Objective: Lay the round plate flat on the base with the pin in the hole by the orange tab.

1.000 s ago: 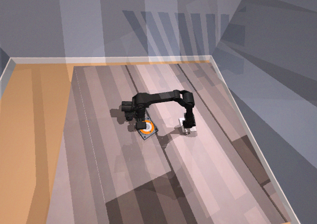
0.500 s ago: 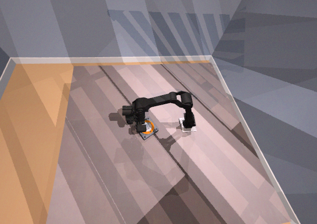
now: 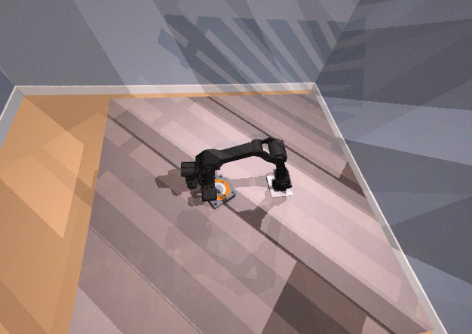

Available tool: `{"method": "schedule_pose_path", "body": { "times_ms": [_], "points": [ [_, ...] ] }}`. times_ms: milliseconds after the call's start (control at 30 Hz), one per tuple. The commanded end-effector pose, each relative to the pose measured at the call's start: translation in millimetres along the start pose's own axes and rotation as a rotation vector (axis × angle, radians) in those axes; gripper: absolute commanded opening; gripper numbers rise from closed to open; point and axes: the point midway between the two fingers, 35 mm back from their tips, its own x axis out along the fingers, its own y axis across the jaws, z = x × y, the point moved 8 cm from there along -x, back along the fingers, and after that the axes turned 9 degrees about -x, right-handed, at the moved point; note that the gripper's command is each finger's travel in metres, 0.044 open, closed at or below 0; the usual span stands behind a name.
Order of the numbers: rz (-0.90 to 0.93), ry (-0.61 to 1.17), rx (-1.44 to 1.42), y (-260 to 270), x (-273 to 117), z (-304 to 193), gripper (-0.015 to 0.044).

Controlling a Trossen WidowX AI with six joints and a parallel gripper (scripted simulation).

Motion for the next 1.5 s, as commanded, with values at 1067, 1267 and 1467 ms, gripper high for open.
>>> {"method": "schedule_pose_path", "body": {
  "times_ms": [1067, 1267, 1467],
  "points": [
    [0.006, -0.001, 0.0, 22, -48, 2, 0.0],
    [0.002, -0.001, 0.001, 22, -40, 3, 0.0],
    [0.002, -0.001, 0.001, 22, -40, 3, 0.0]
  ]
}}
